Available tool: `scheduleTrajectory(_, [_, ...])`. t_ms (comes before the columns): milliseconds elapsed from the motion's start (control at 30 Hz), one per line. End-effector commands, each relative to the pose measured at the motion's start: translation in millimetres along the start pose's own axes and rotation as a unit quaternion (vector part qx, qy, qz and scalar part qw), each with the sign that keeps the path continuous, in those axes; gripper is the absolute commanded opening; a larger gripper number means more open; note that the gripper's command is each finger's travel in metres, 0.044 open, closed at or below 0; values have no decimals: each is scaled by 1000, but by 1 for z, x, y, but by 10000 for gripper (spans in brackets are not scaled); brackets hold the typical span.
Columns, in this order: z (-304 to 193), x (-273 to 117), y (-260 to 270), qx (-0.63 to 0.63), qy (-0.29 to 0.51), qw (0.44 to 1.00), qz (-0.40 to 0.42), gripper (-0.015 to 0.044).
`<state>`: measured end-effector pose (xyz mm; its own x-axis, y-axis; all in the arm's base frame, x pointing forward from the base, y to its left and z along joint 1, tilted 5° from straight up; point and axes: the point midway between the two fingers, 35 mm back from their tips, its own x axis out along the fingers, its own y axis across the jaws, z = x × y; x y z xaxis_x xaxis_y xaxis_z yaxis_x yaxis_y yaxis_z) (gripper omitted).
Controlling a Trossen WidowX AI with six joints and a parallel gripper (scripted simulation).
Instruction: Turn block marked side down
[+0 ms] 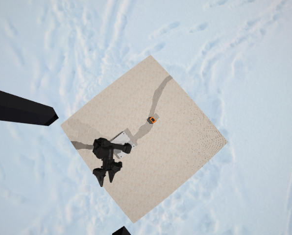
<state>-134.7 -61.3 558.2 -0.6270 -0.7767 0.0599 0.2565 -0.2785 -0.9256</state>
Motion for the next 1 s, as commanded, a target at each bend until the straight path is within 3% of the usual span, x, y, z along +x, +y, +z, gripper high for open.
scheduleTrajectory(0, [68, 11, 33, -3, -86, 995, 50, 440])
scheduleTrajectory(467, [213, -28, 135, 2, -276, 936, 217, 440])
scheduleTrajectory(700, [272, -86, 207, -20, -352, 876, 328, 440])
scheduleTrajectory(967, [296, -153, 270, -67, -392, 815, 421, 440])
